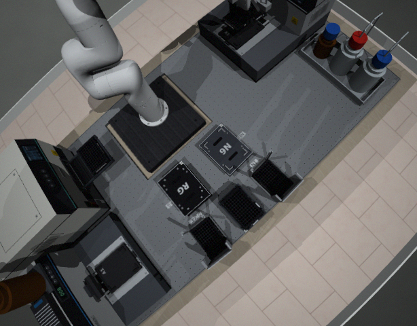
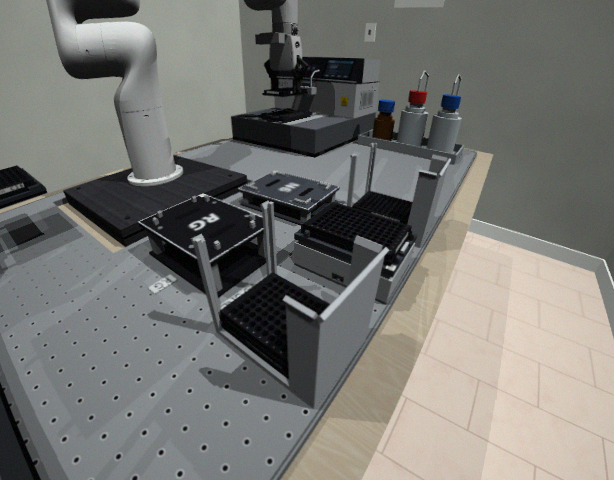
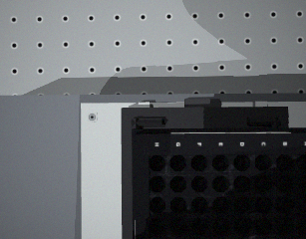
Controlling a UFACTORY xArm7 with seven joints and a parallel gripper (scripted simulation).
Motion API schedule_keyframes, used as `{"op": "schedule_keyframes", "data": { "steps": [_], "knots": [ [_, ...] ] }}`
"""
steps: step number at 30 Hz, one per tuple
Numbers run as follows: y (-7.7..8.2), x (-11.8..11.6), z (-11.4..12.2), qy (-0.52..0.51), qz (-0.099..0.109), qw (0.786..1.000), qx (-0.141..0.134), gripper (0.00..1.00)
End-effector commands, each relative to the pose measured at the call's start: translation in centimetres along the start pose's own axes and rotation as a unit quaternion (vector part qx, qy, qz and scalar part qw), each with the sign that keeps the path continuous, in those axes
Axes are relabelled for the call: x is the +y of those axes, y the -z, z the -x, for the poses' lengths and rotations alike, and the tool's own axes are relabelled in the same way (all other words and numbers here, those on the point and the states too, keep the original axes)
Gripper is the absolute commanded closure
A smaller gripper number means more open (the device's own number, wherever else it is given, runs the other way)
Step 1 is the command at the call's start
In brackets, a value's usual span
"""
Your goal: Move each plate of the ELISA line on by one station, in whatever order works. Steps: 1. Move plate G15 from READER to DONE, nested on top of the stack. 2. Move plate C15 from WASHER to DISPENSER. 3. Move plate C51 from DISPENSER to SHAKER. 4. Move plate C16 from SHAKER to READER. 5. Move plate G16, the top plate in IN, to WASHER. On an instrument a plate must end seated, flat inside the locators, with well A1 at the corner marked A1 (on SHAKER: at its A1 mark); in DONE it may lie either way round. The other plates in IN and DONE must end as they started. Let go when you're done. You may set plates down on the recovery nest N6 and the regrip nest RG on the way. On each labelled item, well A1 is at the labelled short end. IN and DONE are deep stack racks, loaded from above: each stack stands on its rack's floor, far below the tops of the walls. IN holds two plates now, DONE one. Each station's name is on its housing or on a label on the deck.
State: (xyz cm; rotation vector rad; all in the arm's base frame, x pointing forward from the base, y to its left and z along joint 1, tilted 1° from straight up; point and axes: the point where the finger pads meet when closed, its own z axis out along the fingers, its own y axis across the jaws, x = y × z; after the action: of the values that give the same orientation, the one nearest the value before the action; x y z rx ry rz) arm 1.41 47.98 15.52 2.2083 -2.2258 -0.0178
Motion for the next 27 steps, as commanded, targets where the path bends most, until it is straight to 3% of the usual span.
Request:
{"op": "schedule_keyframes", "data": {
  "steps": [1,27],
  "knots": [
    [0.7,0.0,0.1,0.0,0.0,1.0,-0.002,1.0],
    [3.7,0.0,0.1,0.0,0.0,1.0,-0.002,1.0]
  ]
}}
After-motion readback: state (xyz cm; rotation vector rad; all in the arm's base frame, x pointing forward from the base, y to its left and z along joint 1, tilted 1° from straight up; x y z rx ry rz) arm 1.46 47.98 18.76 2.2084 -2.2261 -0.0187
